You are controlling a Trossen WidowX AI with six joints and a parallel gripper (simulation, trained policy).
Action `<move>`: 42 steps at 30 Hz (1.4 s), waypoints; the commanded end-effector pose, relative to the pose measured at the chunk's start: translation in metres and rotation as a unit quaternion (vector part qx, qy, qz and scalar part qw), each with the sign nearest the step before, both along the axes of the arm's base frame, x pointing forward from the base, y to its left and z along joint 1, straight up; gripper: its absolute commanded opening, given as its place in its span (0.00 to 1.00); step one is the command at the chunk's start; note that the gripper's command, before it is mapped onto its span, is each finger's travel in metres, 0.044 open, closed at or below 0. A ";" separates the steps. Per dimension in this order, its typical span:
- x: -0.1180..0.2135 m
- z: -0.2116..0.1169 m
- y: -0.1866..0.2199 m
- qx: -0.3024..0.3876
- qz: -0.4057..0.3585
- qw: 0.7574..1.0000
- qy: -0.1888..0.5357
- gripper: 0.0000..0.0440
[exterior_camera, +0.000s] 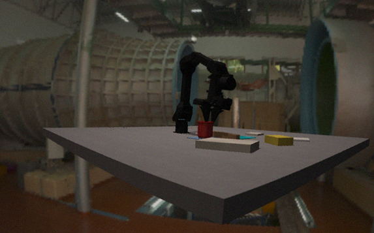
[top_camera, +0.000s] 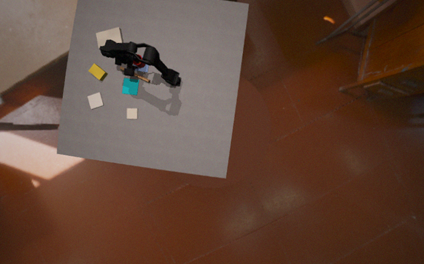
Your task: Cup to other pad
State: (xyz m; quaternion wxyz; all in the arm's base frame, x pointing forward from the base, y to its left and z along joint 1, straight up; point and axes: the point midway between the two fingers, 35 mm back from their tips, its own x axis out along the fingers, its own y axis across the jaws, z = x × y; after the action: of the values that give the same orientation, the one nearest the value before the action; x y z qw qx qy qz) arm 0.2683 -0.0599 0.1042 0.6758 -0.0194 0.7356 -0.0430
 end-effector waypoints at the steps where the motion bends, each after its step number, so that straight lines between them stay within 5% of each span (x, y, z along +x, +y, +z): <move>1: -0.004 -0.018 -0.004 0.004 0.015 1.000 0.017 0.39; 8: -0.006 -0.043 -0.006 0.016 0.055 0.998 0.026 0.40; 16: -0.007 -0.055 -0.010 0.023 0.115 0.993 0.030 0.00; 42: 0.027 -0.006 -0.001 0.020 0.225 0.974 -0.017 0.00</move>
State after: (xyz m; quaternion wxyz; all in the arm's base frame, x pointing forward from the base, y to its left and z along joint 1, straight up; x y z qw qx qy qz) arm 0.2894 -0.0656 0.0888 0.6741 -0.1610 0.7112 0.1178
